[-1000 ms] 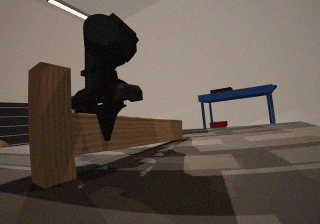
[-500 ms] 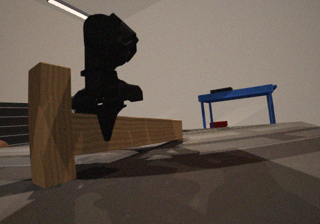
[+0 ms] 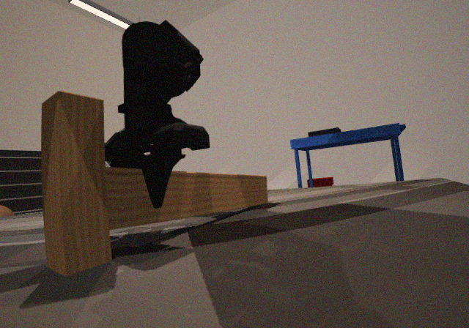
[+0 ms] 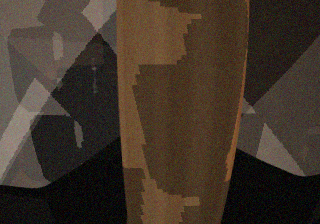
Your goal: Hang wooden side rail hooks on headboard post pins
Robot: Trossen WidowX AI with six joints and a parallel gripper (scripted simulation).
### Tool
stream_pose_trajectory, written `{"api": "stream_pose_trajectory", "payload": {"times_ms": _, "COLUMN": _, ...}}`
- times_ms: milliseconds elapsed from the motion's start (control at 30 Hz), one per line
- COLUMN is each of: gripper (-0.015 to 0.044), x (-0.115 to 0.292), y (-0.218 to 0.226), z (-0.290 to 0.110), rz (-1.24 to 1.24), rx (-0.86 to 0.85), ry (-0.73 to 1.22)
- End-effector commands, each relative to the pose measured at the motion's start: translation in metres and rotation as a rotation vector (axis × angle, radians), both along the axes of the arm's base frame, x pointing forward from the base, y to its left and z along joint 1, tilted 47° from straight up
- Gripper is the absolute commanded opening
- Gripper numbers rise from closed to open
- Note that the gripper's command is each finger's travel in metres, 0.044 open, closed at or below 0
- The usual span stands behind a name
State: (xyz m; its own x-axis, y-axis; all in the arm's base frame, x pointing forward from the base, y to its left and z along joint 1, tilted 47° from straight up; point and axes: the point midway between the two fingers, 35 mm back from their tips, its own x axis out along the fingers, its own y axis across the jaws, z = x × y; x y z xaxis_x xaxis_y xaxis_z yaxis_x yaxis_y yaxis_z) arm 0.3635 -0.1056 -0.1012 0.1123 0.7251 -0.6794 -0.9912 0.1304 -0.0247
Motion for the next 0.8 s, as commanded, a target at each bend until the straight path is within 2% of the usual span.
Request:
{"api": "stream_pose_trajectory", "payload": {"times_ms": 0, "gripper": 0.0, "x": -0.0006, "y": -0.0046, "z": -0.0007, "rz": -0.012, "rx": -0.007, "ry": 0.001}}
{"api": "stream_pose_trajectory", "payload": {"times_ms": 767, "gripper": 0.0, "x": -0.0001, "y": -0.0018, "z": -0.0033, "rz": -0.012, "rx": -0.007, "ry": 0.001}}
